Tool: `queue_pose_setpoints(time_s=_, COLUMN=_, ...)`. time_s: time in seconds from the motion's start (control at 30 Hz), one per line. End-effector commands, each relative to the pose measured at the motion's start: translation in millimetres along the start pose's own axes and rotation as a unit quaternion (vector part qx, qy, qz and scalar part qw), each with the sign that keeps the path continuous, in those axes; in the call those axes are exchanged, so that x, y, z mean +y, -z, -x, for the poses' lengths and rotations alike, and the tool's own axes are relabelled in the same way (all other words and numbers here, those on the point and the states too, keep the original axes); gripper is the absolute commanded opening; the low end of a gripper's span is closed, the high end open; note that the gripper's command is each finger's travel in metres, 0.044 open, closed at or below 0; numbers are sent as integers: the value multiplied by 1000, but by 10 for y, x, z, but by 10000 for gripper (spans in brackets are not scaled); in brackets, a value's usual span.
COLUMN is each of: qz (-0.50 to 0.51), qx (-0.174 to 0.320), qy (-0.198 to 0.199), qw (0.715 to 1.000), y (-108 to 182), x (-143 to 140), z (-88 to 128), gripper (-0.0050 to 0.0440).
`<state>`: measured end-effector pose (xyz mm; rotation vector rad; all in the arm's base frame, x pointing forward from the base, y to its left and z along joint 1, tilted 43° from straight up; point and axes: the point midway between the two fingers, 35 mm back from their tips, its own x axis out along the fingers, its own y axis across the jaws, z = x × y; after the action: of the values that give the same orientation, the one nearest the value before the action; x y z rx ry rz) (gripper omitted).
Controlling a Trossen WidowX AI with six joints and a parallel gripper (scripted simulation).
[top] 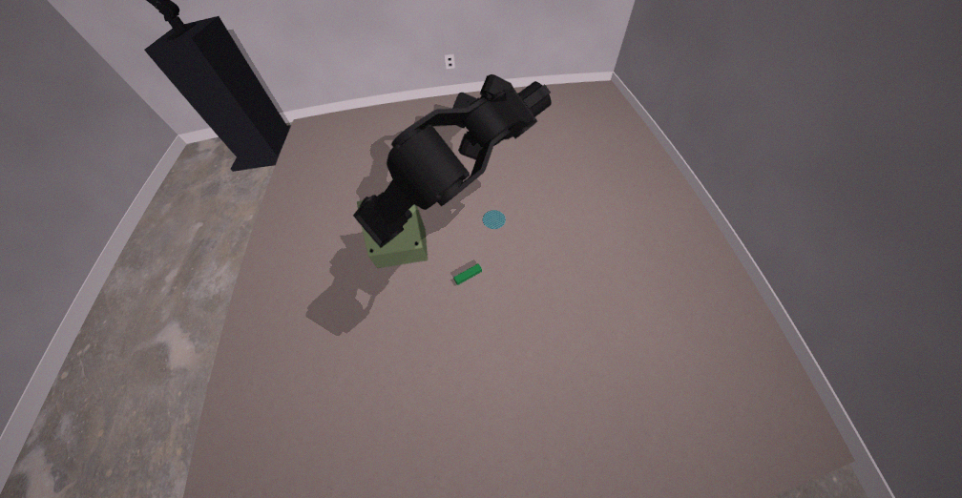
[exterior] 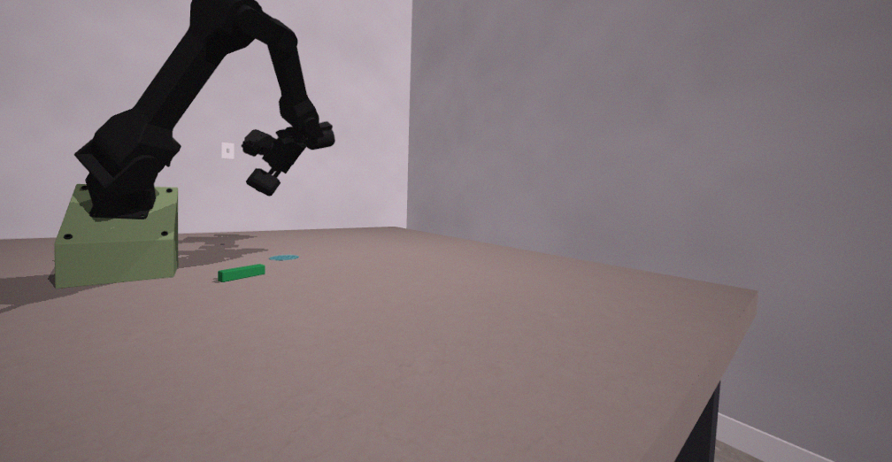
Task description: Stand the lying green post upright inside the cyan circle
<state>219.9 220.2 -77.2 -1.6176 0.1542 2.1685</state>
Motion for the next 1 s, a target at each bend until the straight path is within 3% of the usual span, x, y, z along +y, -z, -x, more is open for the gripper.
queue_pose_setpoints(time_s=0.0, qz=0, qx=0, qy=0, qw=1000, y=0, x=0, z=0, gripper=400)
queue_pose_setpoints(time_s=0.53, qz=0, qx=0, qy=0, qw=1000, y=0, x=0, z=0, gripper=400)
queue_pose_setpoints(time_s=0.63, qz=-73, qx=30, qy=-16, qw=997, y=77, x=124, z=127, gripper=328)
queue_pose_setpoints(time_s=0.77, qz=-237, qx=109, qy=-43, qw=965, y=243, x=489, z=471, gripper=233)
queue_pose_setpoints(time_s=0.97, qz=-440, qx=213, qy=-49, qw=871, y=355, x=935, z=859, gripper=233)
